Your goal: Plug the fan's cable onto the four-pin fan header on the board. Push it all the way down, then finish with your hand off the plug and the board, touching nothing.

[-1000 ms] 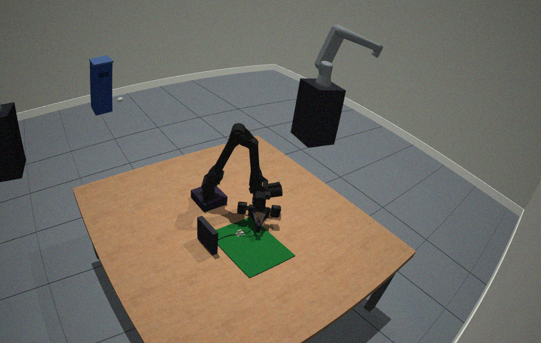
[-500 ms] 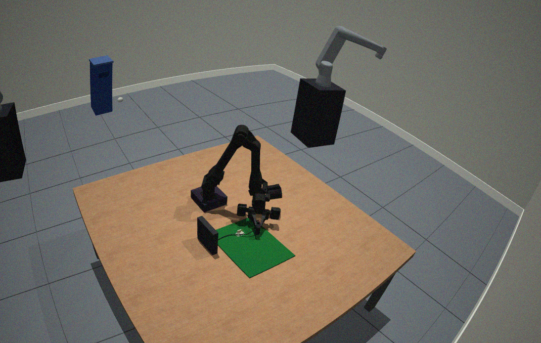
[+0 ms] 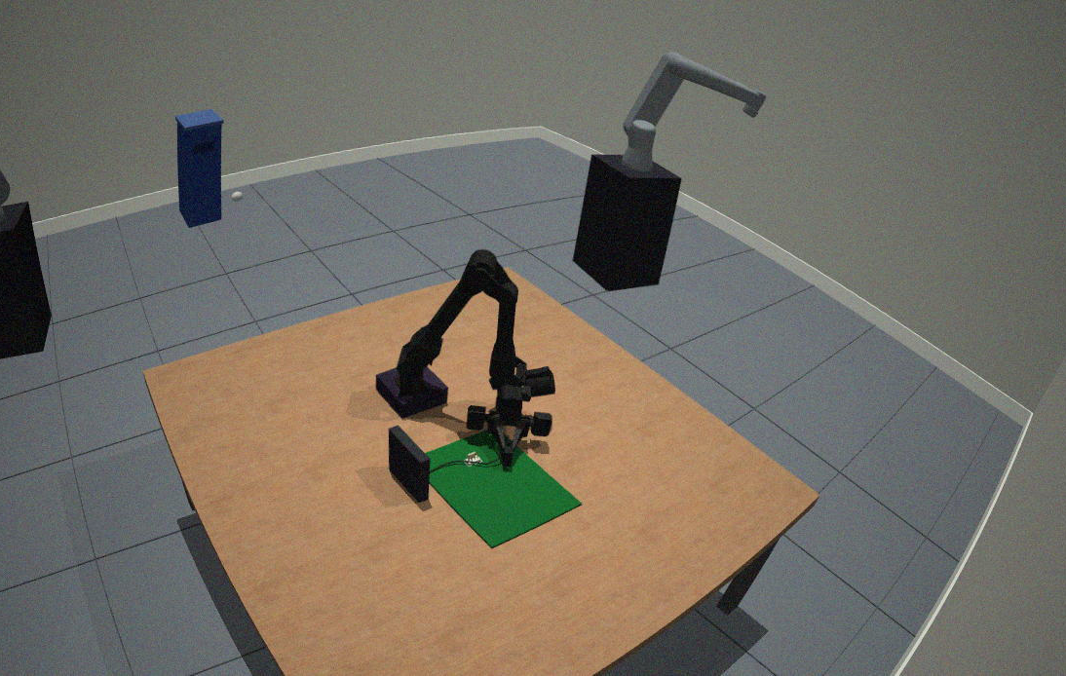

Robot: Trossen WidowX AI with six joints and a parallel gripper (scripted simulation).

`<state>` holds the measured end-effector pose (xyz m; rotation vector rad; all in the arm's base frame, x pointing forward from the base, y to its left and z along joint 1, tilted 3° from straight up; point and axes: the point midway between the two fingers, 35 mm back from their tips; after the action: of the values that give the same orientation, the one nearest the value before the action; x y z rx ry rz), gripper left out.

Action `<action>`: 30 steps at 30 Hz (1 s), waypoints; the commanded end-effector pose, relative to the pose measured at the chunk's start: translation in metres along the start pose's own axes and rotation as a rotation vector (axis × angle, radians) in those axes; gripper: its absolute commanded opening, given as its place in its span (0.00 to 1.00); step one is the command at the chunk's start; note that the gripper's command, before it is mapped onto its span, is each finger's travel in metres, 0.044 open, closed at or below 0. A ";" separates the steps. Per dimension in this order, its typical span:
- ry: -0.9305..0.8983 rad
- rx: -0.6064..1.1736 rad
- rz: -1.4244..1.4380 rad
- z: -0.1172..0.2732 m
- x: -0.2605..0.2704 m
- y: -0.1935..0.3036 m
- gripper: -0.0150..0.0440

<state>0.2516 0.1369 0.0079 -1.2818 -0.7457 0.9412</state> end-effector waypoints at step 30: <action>0.000 0.000 0.000 -0.001 0.000 0.007 0.25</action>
<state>0.2518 0.1367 0.0009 -1.2818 -0.7465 0.9403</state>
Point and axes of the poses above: the point midway between the two fingers, 35 mm back from their tips, its own z axis back along the fingers, its own x axis across the jaws, y = z × x, and after that the axes turned 2 degrees about z, right-handed
